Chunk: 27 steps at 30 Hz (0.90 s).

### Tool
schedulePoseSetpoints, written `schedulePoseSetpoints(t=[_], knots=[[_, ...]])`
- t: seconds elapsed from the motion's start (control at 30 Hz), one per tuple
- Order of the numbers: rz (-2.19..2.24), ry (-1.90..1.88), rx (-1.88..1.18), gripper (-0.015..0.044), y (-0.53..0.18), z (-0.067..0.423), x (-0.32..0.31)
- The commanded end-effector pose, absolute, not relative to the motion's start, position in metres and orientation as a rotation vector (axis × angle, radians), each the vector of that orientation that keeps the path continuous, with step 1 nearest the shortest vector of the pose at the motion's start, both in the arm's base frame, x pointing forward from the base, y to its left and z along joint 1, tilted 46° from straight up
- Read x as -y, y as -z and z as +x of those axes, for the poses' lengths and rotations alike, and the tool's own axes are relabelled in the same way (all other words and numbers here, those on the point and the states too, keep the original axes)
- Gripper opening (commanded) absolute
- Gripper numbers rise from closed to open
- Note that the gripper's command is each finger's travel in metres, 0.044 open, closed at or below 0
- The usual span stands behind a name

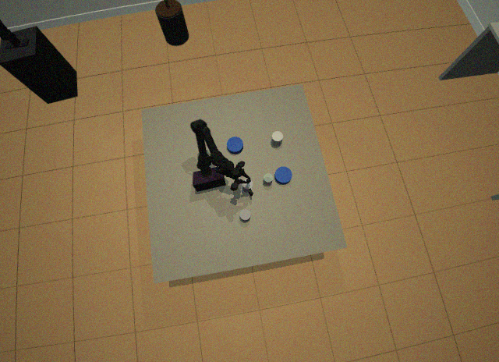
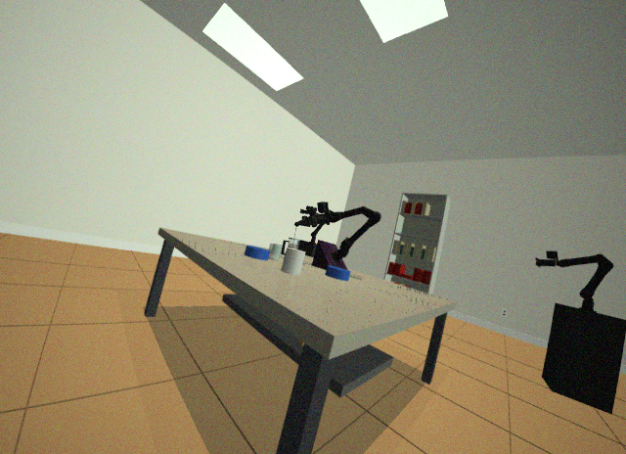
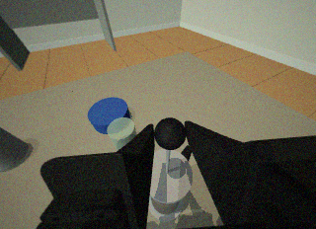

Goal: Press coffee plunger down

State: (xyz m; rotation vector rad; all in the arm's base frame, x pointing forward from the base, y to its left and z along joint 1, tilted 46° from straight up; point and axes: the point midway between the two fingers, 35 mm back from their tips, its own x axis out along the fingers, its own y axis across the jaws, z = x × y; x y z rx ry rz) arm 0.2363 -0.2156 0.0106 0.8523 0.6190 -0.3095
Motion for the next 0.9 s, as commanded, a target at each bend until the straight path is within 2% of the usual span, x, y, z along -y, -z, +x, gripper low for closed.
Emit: schedulePoseSetpoints(t=[0.0,0.87], knots=[[0.897,0.297,-0.677,0.0119,0.010,0.233,0.193],[0.898,0.295,-0.672,0.0119,0.034,0.247,0.179]])
